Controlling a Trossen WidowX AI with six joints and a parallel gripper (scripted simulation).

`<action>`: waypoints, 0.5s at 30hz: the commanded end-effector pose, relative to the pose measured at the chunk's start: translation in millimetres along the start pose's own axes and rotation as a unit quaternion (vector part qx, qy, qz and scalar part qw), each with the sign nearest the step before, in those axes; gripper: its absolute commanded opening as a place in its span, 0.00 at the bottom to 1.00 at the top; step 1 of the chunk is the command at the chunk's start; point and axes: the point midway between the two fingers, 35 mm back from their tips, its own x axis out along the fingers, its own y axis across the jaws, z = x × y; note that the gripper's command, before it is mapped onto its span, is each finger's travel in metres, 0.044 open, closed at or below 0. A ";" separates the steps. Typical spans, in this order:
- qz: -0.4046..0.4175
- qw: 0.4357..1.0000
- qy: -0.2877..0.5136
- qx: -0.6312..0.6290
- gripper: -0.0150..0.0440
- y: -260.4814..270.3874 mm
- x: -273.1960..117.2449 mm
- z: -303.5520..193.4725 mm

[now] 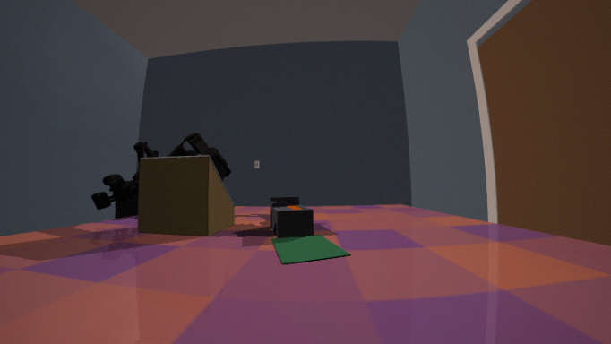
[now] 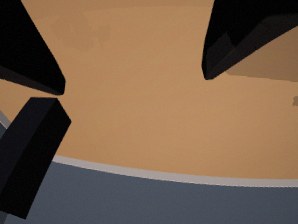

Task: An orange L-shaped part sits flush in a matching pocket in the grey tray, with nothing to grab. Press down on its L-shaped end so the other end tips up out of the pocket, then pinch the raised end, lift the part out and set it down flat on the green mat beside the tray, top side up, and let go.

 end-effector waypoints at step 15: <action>-0.141 0.974 0.095 0.151 0.56 -178.8 -56.0 -101.4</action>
